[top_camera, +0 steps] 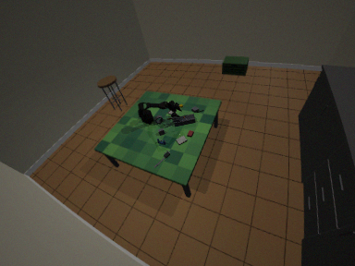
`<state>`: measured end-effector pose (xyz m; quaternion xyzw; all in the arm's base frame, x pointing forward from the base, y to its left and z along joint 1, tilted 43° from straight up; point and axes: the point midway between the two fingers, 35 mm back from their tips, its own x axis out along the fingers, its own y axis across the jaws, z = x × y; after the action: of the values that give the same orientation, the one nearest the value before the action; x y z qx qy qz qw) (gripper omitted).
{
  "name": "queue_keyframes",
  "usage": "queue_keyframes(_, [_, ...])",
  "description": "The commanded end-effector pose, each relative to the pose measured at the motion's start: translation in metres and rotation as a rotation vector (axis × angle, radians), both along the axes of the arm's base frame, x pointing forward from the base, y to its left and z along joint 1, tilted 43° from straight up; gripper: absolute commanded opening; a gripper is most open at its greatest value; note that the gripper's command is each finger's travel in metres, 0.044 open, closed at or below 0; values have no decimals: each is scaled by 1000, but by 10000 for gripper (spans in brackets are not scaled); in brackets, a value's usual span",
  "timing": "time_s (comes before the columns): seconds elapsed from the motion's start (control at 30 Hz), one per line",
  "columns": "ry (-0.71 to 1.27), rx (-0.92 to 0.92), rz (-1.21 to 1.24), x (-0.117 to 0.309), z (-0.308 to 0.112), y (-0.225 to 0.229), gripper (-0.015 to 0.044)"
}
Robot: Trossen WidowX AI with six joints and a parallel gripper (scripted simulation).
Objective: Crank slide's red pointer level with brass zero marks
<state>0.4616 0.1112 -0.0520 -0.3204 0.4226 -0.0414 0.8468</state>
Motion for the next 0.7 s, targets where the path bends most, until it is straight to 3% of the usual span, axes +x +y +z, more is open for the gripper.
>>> queue_keyframes(0.0, [7, 0, 4, -1, -3, 0, 440])
queue_keyframes(0.17, [7, 0, 4, 0, 1, 4, 440])
queue_keyframes(0.4, [0, 2, 0, 1, 38, 35, 440])
queue_keyframes(0.67, [67, -23, 82, -19, 60, 16, 440])
